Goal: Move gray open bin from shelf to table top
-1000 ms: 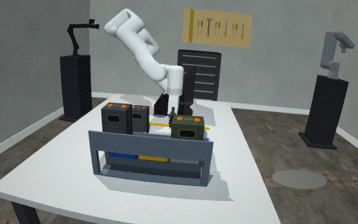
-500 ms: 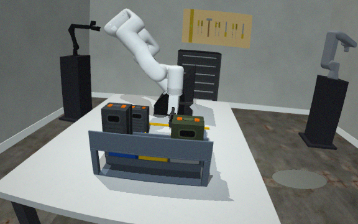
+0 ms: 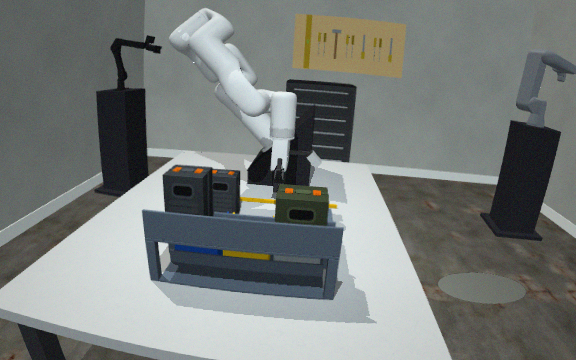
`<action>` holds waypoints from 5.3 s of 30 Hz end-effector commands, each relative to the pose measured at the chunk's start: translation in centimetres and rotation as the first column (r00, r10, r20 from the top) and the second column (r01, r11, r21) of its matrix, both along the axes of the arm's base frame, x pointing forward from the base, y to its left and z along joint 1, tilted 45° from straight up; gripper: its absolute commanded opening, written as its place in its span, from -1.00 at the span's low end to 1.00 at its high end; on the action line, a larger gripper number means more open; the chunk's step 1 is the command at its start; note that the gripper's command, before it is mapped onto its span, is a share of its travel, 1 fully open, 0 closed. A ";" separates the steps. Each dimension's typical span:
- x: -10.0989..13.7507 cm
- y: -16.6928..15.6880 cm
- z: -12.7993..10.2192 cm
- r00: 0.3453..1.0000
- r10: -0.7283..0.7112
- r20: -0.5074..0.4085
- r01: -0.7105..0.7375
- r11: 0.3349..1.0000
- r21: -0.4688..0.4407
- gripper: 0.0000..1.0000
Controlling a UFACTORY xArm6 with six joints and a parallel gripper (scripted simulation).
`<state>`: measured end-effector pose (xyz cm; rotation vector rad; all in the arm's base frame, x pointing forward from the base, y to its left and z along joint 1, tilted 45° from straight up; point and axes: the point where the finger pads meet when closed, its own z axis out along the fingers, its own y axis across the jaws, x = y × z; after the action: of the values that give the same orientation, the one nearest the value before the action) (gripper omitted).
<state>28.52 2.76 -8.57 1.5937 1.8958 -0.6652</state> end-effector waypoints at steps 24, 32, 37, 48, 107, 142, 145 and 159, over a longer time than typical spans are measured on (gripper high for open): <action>-0.7 4.3 4.6 1.000 -0.004 -0.003 0.004 1.000 -0.005 1.00; -0.9 6.3 6.6 1.000 -0.004 -0.003 0.004 1.000 -0.004 1.00; -0.9 6.3 6.6 1.000 -0.004 -0.003 0.004 1.000 -0.004 1.00; -0.8 5.6 5.9 1.000 -0.004 -0.003 0.004 1.000 -0.004 1.00; 3.7 6.9 4.2 1.000 -0.004 -0.004 0.004 1.000 -0.004 1.00; 12.7 10.4 1.8 1.000 -0.003 -0.003 0.003 1.000 -0.004 1.00; 13.6 10.8 1.6 1.000 -0.003 -0.003 0.003 1.000 -0.004 1.00; 17.6 12.4 0.6 1.000 -0.003 -0.003 0.003 1.000 -0.004 1.00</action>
<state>45.87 14.92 -8.11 1.5938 1.8932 -0.6783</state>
